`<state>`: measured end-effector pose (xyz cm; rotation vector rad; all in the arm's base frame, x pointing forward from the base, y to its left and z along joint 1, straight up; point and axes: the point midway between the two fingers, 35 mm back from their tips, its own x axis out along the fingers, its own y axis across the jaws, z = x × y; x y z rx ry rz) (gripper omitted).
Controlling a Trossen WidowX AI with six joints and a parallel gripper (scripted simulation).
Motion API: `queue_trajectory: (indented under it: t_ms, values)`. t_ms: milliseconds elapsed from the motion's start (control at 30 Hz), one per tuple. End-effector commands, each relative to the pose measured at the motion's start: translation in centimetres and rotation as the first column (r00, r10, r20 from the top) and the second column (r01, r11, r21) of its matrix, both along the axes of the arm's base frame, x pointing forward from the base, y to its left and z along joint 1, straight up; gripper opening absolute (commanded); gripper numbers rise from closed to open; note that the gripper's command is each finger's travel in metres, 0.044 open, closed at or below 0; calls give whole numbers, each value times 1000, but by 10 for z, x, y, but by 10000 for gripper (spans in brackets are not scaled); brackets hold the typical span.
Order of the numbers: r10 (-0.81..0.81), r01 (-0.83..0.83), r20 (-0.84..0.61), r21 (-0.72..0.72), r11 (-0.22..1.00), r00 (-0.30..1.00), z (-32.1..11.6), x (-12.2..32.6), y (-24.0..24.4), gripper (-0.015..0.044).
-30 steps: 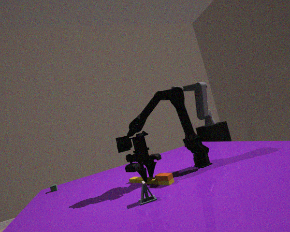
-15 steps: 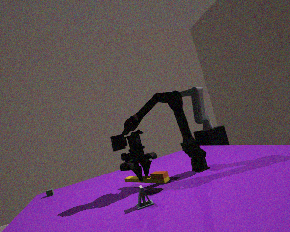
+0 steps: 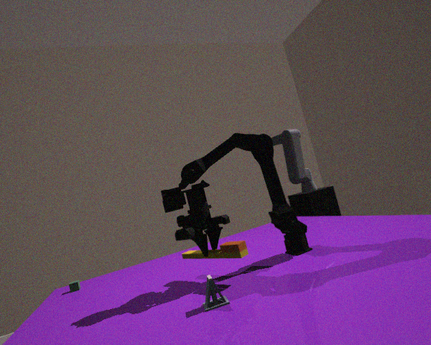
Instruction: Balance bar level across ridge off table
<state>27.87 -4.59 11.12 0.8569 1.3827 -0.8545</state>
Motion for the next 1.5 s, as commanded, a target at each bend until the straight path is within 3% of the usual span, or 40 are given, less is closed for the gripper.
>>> queue_trajectory:
  t_ms: [0, 567, 1467]
  values:
    - [-2, 2, 12, 0, 1000, 1000, 12, 0, 0, 0]
    - [11, -11, 12, 1, 1000, 1000, 49, -4, 3, 0]
    - [504, -504, 14, -7, 863, 863, 57, 54, 77, 0]
